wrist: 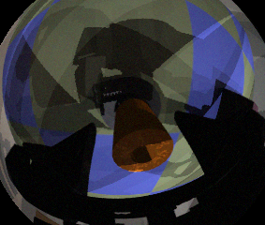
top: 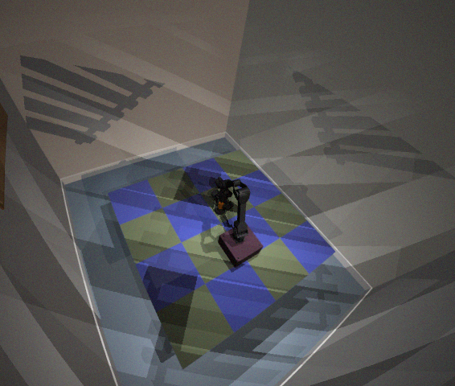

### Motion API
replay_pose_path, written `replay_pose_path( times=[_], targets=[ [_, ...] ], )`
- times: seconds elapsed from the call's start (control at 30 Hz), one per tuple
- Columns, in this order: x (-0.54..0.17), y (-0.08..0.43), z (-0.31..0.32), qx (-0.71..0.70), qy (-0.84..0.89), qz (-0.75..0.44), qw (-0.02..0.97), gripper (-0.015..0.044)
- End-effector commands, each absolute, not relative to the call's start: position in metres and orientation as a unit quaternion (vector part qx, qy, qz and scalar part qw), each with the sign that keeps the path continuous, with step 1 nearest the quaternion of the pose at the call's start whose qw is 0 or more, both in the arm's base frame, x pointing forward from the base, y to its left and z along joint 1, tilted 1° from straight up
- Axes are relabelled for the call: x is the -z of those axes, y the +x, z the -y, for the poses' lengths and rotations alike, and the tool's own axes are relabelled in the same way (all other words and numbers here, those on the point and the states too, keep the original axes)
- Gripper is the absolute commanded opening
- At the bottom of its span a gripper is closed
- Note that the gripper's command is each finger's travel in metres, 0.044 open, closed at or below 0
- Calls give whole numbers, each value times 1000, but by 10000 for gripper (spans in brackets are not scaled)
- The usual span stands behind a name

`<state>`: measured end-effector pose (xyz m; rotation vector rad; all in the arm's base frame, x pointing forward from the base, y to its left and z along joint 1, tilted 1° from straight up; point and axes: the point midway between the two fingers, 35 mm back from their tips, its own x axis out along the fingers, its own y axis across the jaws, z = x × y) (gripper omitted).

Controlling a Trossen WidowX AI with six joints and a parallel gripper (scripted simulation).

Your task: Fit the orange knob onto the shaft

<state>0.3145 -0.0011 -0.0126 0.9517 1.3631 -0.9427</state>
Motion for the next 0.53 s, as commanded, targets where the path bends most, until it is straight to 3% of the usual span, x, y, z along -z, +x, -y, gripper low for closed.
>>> replay_pose_path(
  times=[0.0, 0.13, 0.5],
  targets=[
    [-13, 319, 1, 401, 408, -580, 580, 440],
    [-79, 316, 2, 401, 408, -580, 580, 440],
    [-82, 321, 2, 401, 408, -580, 580, 440]
  ],
)
